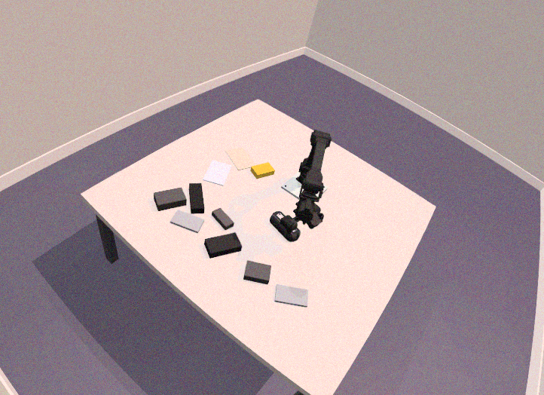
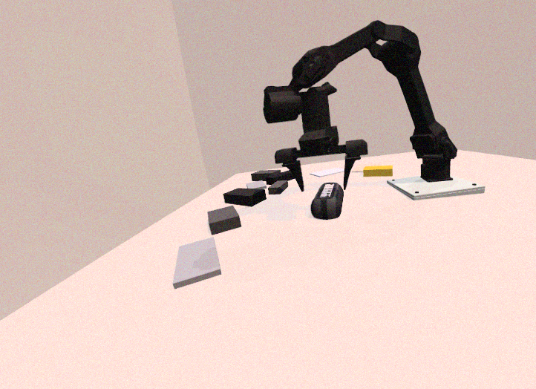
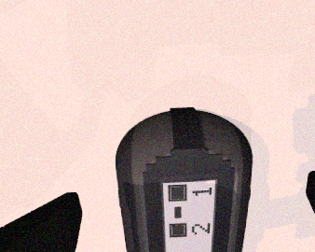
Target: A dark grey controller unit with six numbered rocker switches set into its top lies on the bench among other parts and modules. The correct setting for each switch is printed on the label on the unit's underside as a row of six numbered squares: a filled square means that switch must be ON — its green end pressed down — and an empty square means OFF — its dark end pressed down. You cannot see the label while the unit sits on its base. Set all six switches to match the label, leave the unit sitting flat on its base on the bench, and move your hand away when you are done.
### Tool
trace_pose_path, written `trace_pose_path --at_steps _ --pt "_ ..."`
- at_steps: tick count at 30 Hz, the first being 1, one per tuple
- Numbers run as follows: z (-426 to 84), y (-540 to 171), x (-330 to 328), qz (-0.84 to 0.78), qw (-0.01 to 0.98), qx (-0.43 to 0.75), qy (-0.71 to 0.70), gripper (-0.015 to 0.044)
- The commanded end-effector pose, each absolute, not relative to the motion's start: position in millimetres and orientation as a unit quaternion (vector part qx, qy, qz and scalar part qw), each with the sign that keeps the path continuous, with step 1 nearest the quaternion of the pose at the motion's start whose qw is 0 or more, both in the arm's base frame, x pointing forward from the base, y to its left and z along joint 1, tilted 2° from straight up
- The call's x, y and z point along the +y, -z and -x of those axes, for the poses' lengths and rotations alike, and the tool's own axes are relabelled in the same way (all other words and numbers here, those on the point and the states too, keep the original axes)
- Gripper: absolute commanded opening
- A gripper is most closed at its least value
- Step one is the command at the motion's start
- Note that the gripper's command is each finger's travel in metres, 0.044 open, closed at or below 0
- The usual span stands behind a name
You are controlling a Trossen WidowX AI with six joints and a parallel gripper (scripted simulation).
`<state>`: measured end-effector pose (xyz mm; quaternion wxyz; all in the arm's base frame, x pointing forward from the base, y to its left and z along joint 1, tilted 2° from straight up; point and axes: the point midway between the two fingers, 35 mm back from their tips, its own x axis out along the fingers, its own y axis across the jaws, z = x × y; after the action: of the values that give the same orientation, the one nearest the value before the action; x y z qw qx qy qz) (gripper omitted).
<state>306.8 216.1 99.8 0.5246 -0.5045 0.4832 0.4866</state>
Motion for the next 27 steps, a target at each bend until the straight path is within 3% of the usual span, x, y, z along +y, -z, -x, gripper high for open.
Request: trace_pose_path --at_steps 1,22,27 --pt "-307 -89 215 0.504 0.524 0.490 -0.482 0.0440" --pt "-307 -57 215 0.499 0.529 0.497 -0.474 0.0440" --pt "-307 -57 215 0.499 0.529 0.497 -0.474 0.0328"
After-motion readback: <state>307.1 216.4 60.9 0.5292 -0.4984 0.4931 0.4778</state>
